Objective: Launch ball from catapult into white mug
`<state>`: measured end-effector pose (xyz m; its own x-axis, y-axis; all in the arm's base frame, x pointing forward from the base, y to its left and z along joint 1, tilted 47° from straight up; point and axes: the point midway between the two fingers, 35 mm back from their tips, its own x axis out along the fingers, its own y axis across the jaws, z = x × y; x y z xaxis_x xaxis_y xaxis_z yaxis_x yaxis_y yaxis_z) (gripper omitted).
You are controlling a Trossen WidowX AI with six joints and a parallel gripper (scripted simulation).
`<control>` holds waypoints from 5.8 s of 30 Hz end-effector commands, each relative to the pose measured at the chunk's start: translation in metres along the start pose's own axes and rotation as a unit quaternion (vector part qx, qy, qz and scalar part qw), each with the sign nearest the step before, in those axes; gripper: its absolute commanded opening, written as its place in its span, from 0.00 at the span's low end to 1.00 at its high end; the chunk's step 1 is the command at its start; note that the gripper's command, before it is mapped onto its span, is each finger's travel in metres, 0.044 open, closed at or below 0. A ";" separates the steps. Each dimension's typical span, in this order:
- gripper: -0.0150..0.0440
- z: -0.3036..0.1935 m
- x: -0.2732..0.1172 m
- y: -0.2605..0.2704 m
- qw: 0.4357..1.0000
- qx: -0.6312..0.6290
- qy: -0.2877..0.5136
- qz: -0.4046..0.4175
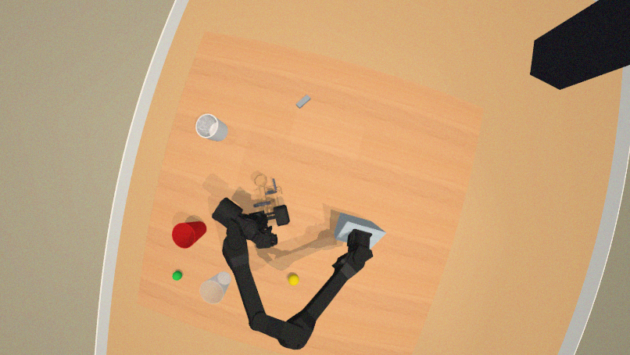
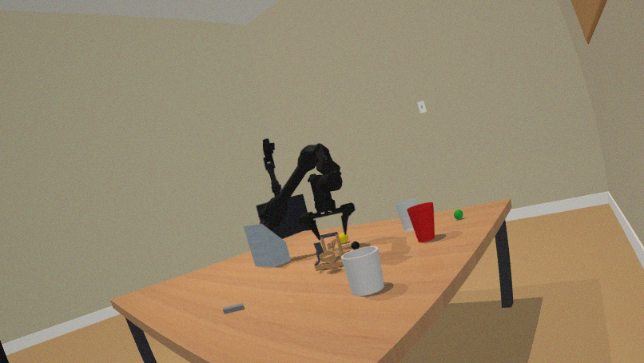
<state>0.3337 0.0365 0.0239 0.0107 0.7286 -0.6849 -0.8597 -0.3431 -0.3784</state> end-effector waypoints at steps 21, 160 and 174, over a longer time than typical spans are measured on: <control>1.00 0.000 0.039 0.000 1.000 0.004 -0.001 -0.002; 1.00 -0.114 -0.040 0.043 0.923 0.385 0.004 -0.006; 1.00 -0.109 0.003 0.043 0.923 0.385 0.001 -0.002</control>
<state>0.3524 -0.0429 -0.0599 0.0089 0.7254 -0.6883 -0.9700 0.1735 0.1703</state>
